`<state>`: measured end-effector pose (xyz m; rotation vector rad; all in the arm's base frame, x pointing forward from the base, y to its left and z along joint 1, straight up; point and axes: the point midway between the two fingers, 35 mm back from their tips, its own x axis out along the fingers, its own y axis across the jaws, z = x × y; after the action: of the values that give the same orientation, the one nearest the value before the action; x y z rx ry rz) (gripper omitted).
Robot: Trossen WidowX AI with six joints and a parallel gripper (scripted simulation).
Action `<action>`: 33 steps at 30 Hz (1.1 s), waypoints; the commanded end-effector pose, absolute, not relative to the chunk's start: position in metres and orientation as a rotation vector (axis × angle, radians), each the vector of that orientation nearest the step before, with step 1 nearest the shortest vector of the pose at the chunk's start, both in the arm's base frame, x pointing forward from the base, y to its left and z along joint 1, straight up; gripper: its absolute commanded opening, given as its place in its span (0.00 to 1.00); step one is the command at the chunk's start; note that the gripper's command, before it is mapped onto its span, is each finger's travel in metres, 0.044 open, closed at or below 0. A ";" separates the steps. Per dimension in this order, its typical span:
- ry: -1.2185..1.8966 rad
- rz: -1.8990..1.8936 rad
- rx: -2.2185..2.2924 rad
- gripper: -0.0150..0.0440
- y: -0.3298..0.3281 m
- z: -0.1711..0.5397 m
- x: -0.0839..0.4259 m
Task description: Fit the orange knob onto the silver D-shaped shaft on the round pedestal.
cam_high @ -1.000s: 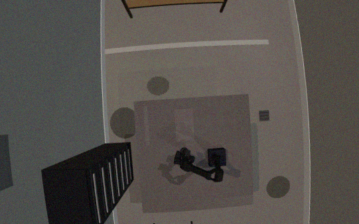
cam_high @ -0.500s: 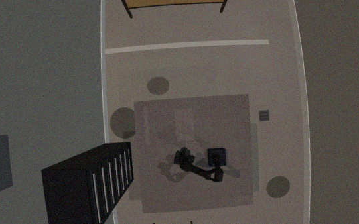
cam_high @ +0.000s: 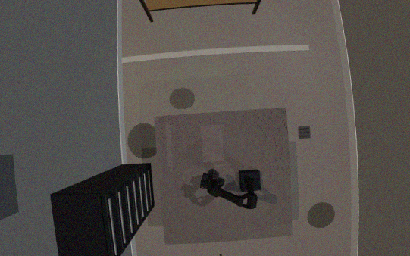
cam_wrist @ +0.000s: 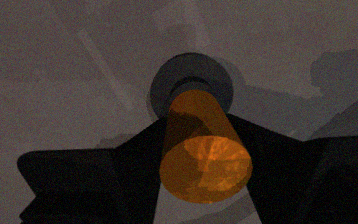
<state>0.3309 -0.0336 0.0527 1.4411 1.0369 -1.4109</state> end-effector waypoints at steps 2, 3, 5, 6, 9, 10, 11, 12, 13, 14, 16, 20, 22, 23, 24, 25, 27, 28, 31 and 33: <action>1.034 -1.406 1.440 0.25 -0.034 0.052 0.332; 1.034 -1.406 1.440 0.25 -0.034 0.052 0.332; 1.030 -1.411 1.446 0.25 -0.034 0.052 0.332; 1.020 -1.423 1.458 0.25 -0.034 0.052 0.332; 1.021 -1.422 1.457 0.25 -0.034 0.052 0.331; 1.026 -1.416 1.451 0.25 -0.034 0.052 0.331; 1.028 -1.414 1.449 0.25 -0.034 0.051 0.330; 1.028 -1.413 1.448 0.25 -0.034 0.051 0.330; 1.028 -1.413 1.448 0.25 -0.034 0.051 0.330; 1.028 -1.413 1.448 0.25 -0.034 0.050 0.330; 1.028 -1.413 1.448 0.25 -0.034 0.047 0.330; 1.028 -1.413 1.448 0.25 -0.034 0.044 0.330; 1.028 -1.413 1.448 0.25 -0.034 0.042 0.330; 1.028 -1.413 1.448 0.25 -0.034 0.041 0.330; 1.028 -1.413 1.448 0.25 -0.034 0.040 0.330; 1.028 -1.413 1.448 0.25 -0.034 0.039 0.330; 1.028 -1.413 1.448 0.25 -0.034 0.037 0.331; 1.028 -1.413 1.448 0.25 -0.034 0.036 0.331; 1.030 -1.417 1.449 0.25 -0.034 0.038 0.330; 1.030 -1.417 1.449 0.25 -0.034 0.038 0.330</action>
<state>0.3302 -0.0336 0.0374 1.4494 1.0298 -1.4174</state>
